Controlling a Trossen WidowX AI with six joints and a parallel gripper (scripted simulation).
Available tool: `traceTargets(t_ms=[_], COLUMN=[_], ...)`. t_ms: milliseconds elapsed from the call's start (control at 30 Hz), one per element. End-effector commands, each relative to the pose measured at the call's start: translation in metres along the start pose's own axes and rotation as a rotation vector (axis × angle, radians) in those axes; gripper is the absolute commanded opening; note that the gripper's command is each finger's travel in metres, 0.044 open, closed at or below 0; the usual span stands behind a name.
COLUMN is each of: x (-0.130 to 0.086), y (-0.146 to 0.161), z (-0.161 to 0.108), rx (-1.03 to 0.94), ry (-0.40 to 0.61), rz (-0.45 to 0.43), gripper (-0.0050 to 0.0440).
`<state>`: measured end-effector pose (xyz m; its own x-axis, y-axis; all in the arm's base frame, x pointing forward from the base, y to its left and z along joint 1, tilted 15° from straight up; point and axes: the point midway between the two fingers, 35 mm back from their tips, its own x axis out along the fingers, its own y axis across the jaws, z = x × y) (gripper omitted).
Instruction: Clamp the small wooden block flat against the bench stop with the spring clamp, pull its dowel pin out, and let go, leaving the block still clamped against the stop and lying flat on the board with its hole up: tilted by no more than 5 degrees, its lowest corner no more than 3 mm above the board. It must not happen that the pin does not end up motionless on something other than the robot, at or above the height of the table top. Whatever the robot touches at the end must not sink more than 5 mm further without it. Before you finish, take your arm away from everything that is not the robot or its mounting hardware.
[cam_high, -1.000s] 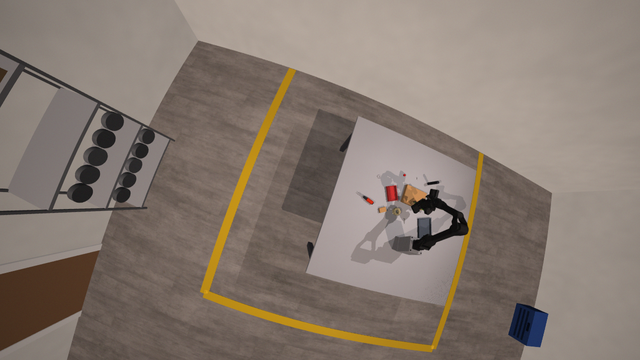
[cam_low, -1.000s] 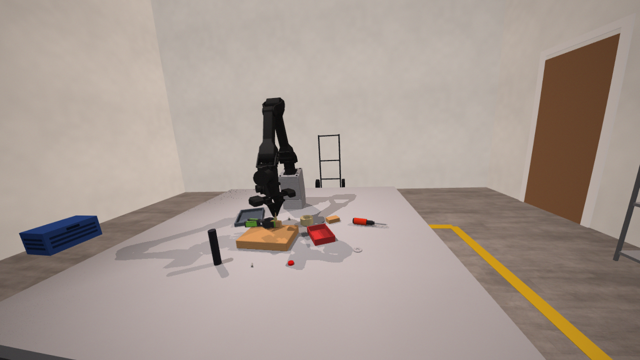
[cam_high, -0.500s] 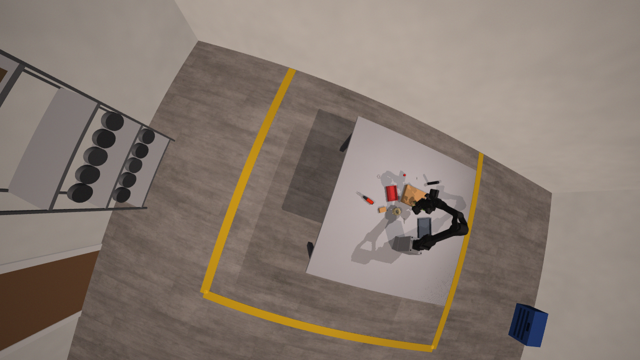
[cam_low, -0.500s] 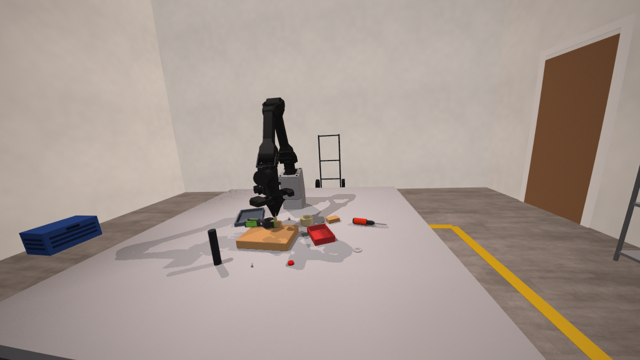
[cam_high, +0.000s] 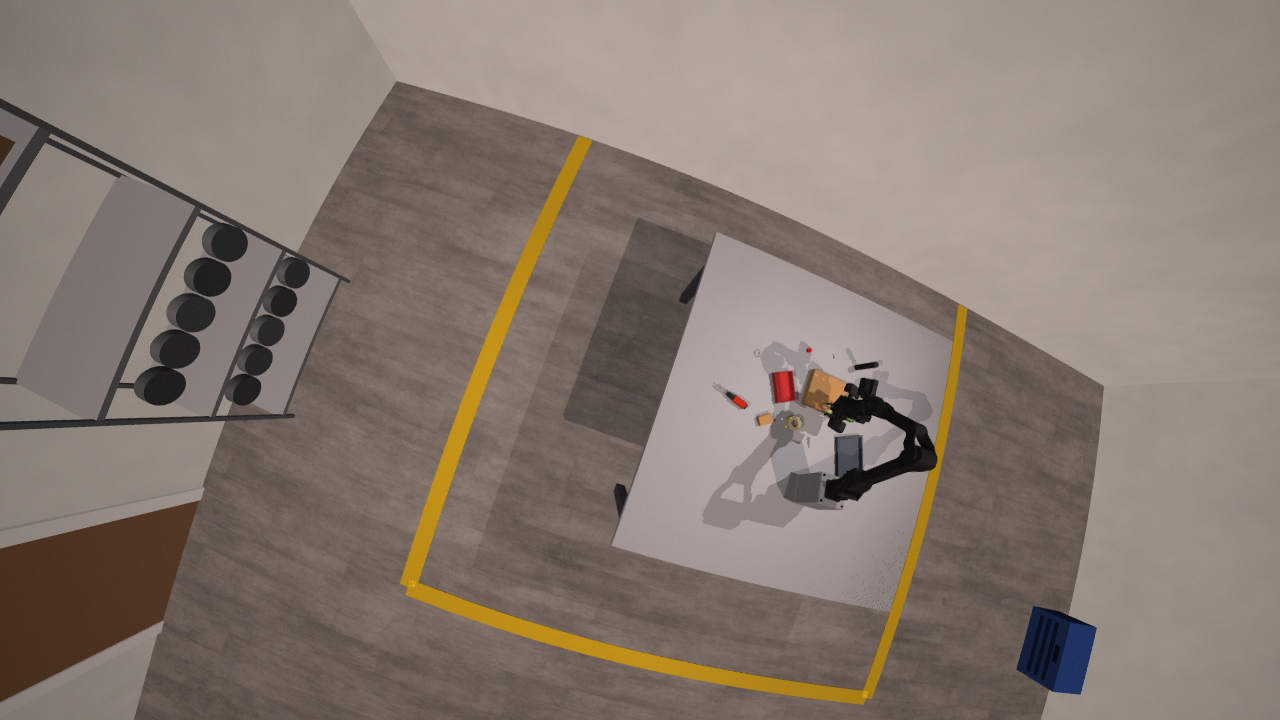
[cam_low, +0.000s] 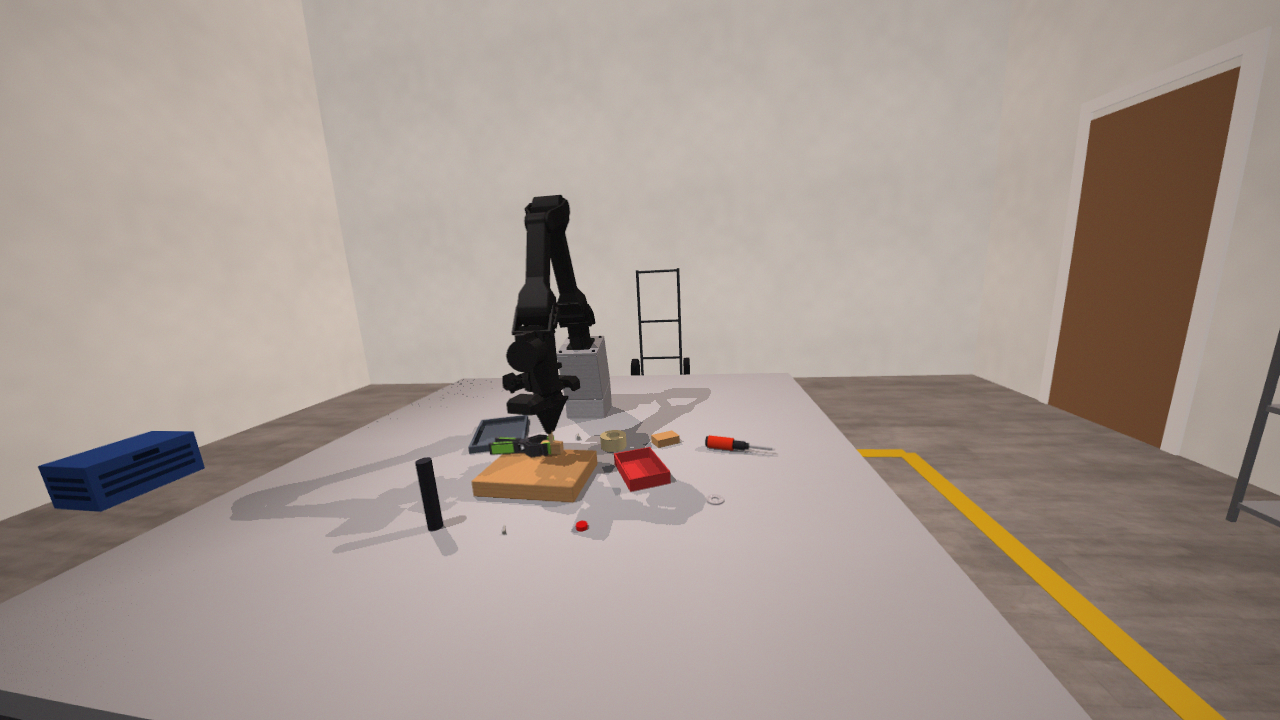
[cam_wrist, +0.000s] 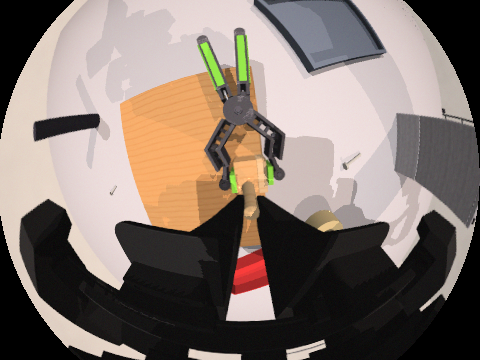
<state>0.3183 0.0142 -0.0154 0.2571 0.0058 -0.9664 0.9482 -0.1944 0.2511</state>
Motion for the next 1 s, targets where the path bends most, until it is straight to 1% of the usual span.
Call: traceTargets(t_ms=[0, 67, 133, 633, 700, 833, 967], x=[-0.0021, -0.0022, -0.0022, -0.0027, -0.0027, -0.0033, -0.0039], y=[0.0002, 0.0002, 0.0002, 0.0002, 0.0002, 0.0002, 0.0002], z=[-0.0002, -0.0002, -0.0002, -0.0002, -0.0002, -0.0002, -0.0002], rx=[-0.119, -0.184, -0.184, -0.659, -0.659, -0.739, -0.743], ry=[0.001, 0.001, 0.001, 0.0, 0.0, 0.0, 0.0], rz=[0.001, 0.001, 0.001, 0.002, 0.002, 0.002, 0.002], gripper=[0.0, 0.0, 0.0, 0.0, 0.0, 0.0, 0.0])
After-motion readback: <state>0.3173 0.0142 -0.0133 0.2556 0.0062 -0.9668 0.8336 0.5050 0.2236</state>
